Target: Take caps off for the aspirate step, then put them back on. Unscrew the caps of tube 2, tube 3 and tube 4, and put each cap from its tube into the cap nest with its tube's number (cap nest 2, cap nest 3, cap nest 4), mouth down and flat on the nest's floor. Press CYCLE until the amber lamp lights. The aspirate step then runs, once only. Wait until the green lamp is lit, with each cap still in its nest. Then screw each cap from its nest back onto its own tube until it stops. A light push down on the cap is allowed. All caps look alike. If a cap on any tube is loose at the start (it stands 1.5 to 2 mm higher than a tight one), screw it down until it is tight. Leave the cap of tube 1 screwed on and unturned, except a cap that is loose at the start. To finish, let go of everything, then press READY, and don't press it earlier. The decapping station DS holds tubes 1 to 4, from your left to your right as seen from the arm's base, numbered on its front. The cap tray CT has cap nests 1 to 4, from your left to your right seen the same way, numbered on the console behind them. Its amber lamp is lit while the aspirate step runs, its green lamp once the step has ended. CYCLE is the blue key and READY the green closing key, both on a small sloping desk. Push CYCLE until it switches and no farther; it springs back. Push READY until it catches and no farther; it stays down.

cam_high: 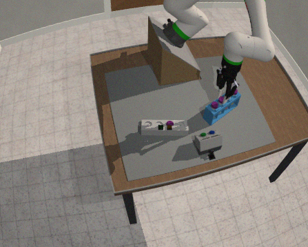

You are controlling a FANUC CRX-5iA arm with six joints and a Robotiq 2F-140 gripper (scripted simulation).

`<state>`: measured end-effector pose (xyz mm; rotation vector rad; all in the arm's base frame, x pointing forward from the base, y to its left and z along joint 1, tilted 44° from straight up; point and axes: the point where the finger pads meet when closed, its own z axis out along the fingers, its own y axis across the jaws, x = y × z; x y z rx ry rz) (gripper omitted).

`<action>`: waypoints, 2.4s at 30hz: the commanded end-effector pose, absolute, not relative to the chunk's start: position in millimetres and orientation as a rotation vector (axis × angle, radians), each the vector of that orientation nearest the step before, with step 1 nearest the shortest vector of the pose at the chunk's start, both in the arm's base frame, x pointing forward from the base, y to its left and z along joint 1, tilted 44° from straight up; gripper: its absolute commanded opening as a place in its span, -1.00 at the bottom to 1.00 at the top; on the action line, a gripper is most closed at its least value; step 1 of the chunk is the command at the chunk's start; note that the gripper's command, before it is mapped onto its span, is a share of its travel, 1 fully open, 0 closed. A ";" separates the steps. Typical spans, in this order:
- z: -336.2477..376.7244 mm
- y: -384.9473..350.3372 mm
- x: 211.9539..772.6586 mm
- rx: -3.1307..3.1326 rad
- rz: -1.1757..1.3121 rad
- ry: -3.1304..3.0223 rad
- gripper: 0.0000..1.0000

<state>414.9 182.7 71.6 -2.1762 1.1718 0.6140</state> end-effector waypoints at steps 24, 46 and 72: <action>91.5 152.5 420.4 -2.212 0.578 1.075 -1.00; 28.1 87.4 432.3 -2.385 0.197 0.084 -1.00; -104.5 -48.7 457.1 -2.385 0.197 0.084 -1.00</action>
